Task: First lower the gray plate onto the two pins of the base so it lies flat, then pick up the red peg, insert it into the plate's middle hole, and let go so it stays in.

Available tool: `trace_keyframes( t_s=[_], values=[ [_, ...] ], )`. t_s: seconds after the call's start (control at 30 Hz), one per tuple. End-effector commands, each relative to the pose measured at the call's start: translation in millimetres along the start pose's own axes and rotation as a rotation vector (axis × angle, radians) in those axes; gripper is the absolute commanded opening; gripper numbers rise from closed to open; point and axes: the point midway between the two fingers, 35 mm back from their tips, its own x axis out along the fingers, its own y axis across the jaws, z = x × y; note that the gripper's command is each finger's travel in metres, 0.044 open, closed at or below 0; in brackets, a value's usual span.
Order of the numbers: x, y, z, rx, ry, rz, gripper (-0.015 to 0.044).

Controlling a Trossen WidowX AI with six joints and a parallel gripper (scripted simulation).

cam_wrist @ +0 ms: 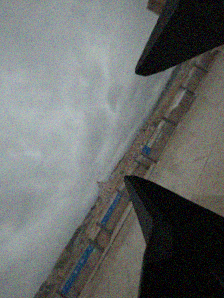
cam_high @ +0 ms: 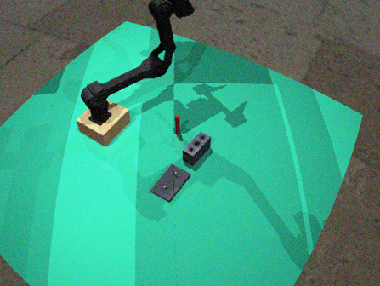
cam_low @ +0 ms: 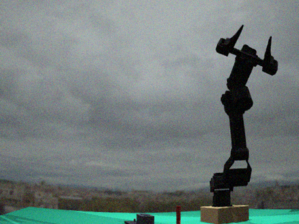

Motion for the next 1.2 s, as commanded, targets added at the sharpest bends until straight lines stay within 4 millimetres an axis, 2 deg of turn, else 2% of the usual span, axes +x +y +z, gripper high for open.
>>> trace_keyframes(
  t_s=[0.0, 0.03, 0.1, 0.33, 0.4, 0.67, 0.83, 1.0, 1.17],
  values=[
    [0.0, 0.0, 0.0, 0.000, 0.000, 0.000, 0.0426],
    [-0.5, 0.8, 2.6, -0.006, -0.007, 0.003, 0.0440],
    [-5.3, 6.8, 22.8, -0.053, -0.066, 0.023, 0.0440],
    [-24.5, 18.1, 130.6, -0.264, -0.347, -0.034, 0.0440],
    [-38.6, 6.6, 160.5, -0.313, -0.404, -0.107, 0.0440],
    [-89.0, -4.1, 258.6, -0.471, -0.648, -0.294, 0.0440],
    [-142.9, -24.0, 321.5, -0.557, -0.798, -0.500, 0.0440],
    [-205.5, -56.3, 367.3, -0.602, -0.891, -0.753, 0.0440],
    [-242.2, -71.6, 377.2, -0.492, -0.946, -0.841, 0.0440]
  ],
)
